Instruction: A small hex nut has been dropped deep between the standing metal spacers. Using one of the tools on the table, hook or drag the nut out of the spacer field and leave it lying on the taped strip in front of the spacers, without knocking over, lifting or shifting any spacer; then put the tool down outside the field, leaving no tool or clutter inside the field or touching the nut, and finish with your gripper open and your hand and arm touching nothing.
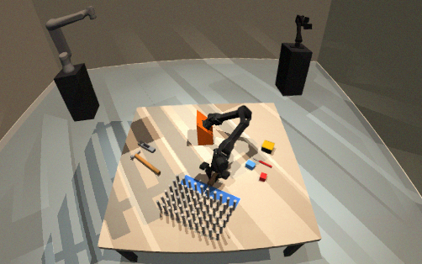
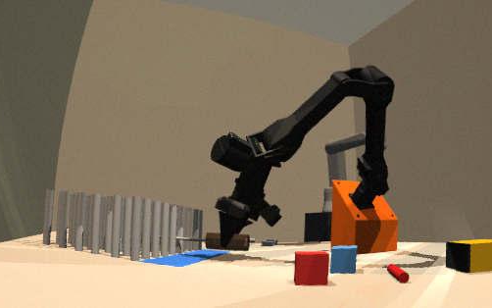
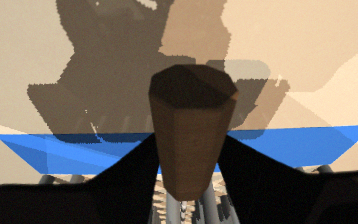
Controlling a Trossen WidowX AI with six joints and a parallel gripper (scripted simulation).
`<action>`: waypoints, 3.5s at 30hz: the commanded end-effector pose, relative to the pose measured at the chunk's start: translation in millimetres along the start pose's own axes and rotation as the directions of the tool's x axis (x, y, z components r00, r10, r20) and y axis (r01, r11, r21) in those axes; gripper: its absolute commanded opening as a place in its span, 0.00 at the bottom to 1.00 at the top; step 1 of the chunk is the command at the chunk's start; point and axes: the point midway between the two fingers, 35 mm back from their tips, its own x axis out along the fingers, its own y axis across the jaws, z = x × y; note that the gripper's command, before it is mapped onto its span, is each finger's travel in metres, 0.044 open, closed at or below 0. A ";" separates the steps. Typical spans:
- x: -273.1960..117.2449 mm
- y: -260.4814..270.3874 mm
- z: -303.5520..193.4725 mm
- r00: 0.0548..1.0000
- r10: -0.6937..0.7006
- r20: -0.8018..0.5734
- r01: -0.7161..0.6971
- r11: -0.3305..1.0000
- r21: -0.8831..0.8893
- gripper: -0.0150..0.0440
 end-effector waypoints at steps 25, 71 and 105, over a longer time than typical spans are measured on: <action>3.7 -0.5 -18.7 1.000 -0.007 -0.005 0.007 1.000 -0.005 0.25; 16.3 -6.7 2.5 1.000 -0.006 -0.004 0.006 1.000 -0.001 0.25; 8.8 -8.6 23.7 1.000 -0.005 -0.003 0.005 1.000 0.000 0.25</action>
